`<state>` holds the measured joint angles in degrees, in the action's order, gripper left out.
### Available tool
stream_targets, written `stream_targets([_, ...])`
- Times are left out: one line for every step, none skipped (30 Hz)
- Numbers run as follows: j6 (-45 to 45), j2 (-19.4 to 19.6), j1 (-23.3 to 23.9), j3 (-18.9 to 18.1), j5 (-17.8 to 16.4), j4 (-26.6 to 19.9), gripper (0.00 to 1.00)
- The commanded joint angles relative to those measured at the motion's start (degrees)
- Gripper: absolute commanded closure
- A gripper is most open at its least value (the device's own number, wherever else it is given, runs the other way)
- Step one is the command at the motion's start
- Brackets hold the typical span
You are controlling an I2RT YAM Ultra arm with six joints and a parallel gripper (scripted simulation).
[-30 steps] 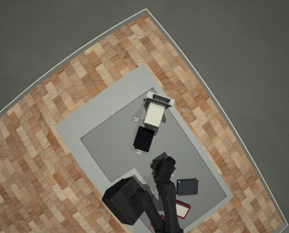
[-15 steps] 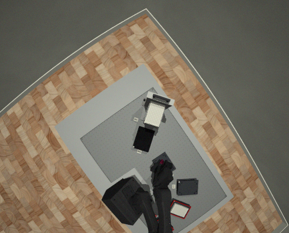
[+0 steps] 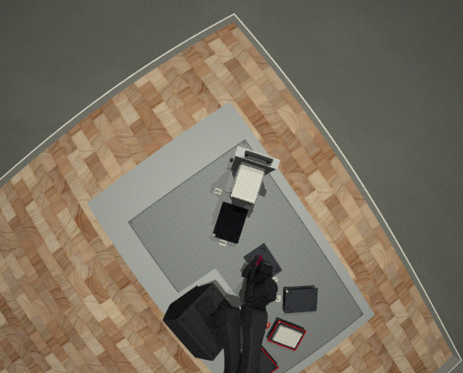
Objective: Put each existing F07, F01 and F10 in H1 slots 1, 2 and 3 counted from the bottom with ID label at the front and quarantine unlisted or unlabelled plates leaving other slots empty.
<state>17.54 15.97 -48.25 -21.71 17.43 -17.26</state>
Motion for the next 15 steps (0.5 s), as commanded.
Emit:
stream_targets([3.1, -0.6, 0.7, -0.2, -4.4, 2.1, 1.0])
stream_targets([3.1, -0.6, 0.7, -0.2, -4.4, 2.1, 1.0])
stream_targets([2.7, 0.0, -1.4, -0.1, -2.3, 2.7, 1.0])
stream_targets([2.4, 0.7, -3.5, 0.0, -0.3, 3.4, 1.0])
stream_targets([2.0, 1.4, -5.5, 0.1, 1.7, 4.0, 1.0])
stream_targets([1.7, 2.1, -7.4, 0.2, 3.6, 4.7, 1.0])
stream_targets([1.4, 2.9, -9.2, 0.3, 5.4, 5.4, 1.0])
stream_targets([1.0, 3.7, -10.9, 0.4, 7.1, 6.2, 1.0])
stream_targets([0.7, 4.5, -12.5, 0.4, 8.6, 7.0, 1.0])
stream_targets([0.4, 5.4, -14.1, 0.5, 10.2, 7.7, 1.0])
stream_targets([0.1, 6.2, -15.6, 0.5, 11.6, 8.5, 1.0])
stream_targets([-0.2, 7.2, -17.0, 0.5, 13.0, 9.3, 1.0])
stream_targets([-0.4, 8.1, -18.3, 0.6, 14.3, 10.1, 1.0])
stream_targets([-0.7, 9.1, -19.5, 0.6, 15.5, 11.0, 1.0])
stream_targets([-1.0, 10.1, -20.7, 0.6, 16.7, 11.8, 1.0])
